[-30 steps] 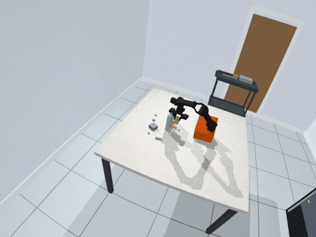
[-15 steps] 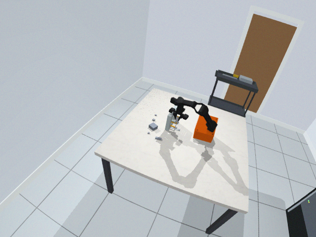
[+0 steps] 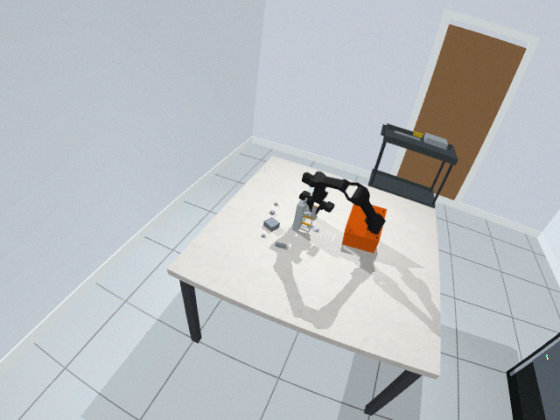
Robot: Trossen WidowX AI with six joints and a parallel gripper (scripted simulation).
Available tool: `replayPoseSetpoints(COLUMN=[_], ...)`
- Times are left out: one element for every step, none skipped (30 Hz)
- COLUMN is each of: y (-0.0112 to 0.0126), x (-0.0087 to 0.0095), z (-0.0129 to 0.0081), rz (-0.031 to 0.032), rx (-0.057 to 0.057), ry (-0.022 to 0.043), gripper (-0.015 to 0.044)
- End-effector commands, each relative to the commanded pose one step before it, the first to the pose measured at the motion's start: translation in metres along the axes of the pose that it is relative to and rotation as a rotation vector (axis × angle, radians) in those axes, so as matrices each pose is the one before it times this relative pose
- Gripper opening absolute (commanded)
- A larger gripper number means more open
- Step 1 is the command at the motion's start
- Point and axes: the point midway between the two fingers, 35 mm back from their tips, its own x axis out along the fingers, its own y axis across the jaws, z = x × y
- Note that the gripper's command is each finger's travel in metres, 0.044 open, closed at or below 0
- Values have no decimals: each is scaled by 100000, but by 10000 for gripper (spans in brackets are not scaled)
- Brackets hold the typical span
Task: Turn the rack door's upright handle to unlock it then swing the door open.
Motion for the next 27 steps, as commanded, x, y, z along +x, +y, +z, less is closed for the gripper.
replayPoseSetpoints(y=[-255,-67,-67,-68,-75,-77,-77,-88,-89,-90,-102,-103,-104,-115,-116,-117,-135,-136,-138,-144,-145,-146,-161,-163,-164,-163,-164], x=[-27,0,0,0,0,0,0,0,0,0,0,0,1,0,0,1,0,0,1,0,0,1,0,1,1,1,1], z=[219,39,38,36,39,37,36,41,39,37,44,42,39,45,42,40,49,46,43,48,45,41,49,46,42,45,42], rz=[-98,-2,-3,-3,-3,-3,-3,-4,-4,-4,-4,-4,-4,-5,-5,-5,-6,-6,-6,-6,-6,-6,-7,-7,-7,-9,-8], rx=[-5614,-1958,-1958,-1958,-2004,-2011,-2011,-2005,-2006,-2006,-1947,-1947,-1947,-1855,-1856,-1856,-1859,-1866,-1866,-1737,-1738,-1738,-1747,-1756,-1756,-1624,-1626], ry=[-248,-3,-3,-3,-3,-3,-2,-3,-3,-3,-4,-3,-3,-5,-4,-4,-4,-4,-3,-5,-4,-3,-6,-4,-3,-6,-4], gripper=[26,26,26,26,26,26,26,26,26,26,26,26,26,26,26,26,26,26,26,26,26,26,26,26,26,26,26])
